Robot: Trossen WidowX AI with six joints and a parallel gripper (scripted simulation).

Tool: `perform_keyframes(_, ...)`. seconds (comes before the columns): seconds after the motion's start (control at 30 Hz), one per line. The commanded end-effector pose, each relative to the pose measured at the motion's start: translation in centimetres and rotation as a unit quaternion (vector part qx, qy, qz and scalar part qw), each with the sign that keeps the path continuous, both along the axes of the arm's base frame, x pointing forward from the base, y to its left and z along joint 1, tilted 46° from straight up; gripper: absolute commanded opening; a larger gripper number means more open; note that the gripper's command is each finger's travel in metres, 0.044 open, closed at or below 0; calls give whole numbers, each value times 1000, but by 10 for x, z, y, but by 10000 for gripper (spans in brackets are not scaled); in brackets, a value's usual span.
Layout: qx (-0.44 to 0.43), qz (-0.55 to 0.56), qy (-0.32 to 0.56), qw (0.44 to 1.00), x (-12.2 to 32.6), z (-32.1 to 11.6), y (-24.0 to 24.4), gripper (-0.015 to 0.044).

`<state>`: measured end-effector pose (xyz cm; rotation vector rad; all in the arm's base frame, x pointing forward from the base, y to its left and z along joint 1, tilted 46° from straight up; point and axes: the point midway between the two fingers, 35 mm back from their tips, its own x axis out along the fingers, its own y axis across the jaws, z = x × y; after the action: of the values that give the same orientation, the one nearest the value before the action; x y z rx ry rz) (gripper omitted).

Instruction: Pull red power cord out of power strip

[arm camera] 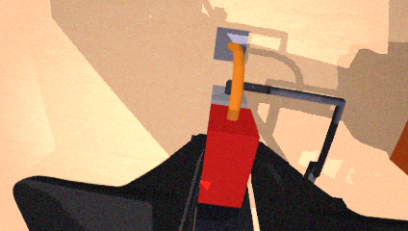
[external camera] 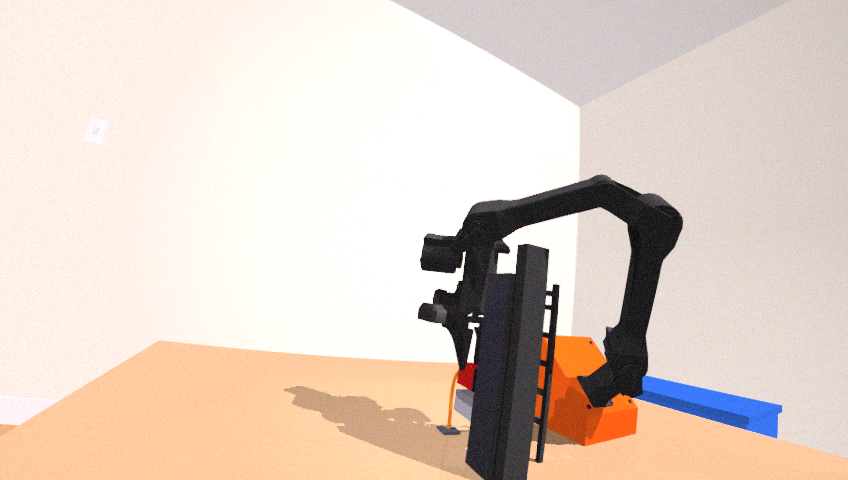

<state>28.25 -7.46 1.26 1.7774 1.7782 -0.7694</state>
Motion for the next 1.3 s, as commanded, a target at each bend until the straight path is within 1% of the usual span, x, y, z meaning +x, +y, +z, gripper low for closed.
perform_keyframes(0.0, 0, 0, 0, 1000, 0, 0, 0, 8)
perform_keyframes(0.07, 0, 0, 0, 1000, 0, 0, -1, 0)
perform_keyframes(1.13, -2, -2, 0, 1000, -1, -31, -38, 0)
perform_keyframes(1.27, 0, -3, 0, 1000, 0, -29, -30, 105)
